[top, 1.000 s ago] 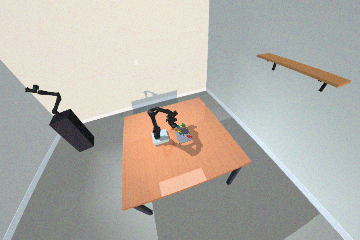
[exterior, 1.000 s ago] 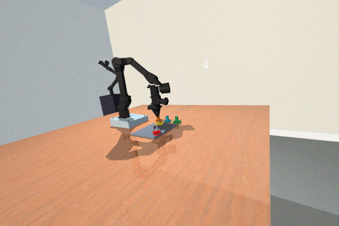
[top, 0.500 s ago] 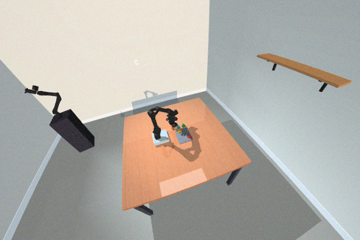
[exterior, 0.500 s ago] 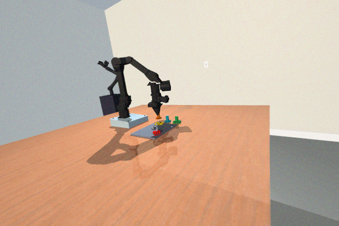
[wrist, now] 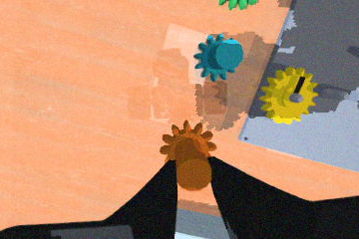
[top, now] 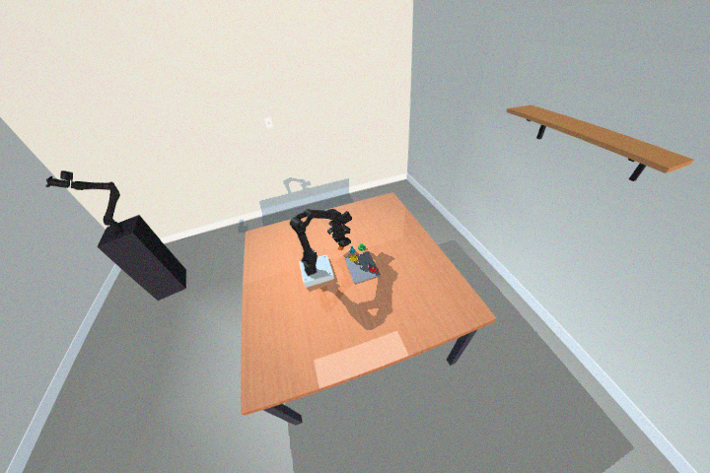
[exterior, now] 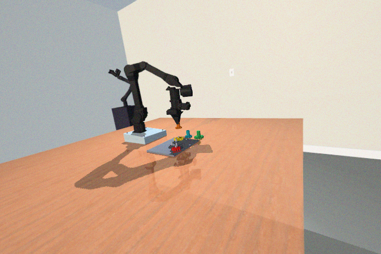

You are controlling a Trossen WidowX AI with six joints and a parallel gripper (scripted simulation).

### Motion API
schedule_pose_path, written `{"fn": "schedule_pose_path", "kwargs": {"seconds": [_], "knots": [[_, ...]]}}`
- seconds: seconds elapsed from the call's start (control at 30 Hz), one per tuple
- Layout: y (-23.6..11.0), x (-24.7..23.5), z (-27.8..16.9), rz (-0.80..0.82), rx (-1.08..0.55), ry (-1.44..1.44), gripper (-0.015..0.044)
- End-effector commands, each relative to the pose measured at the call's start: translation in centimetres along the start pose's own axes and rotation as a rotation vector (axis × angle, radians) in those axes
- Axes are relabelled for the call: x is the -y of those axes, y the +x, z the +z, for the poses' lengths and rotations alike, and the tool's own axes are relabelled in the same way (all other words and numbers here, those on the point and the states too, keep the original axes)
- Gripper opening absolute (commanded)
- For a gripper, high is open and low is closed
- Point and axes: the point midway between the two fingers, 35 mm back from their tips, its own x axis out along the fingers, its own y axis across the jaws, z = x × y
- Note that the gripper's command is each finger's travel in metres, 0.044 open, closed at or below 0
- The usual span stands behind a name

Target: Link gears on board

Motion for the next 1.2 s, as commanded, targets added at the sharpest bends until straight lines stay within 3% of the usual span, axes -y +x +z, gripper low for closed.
{"fn": "schedule_pose_path", "kwargs": {"seconds": [0.0,1.17], "knots": [[-1.1,0.0,0.3,0.004,0.013,-0.003,0.0],[-8.9,0.2,-0.4,0.003,0.013,-0.004,0.0]]}}
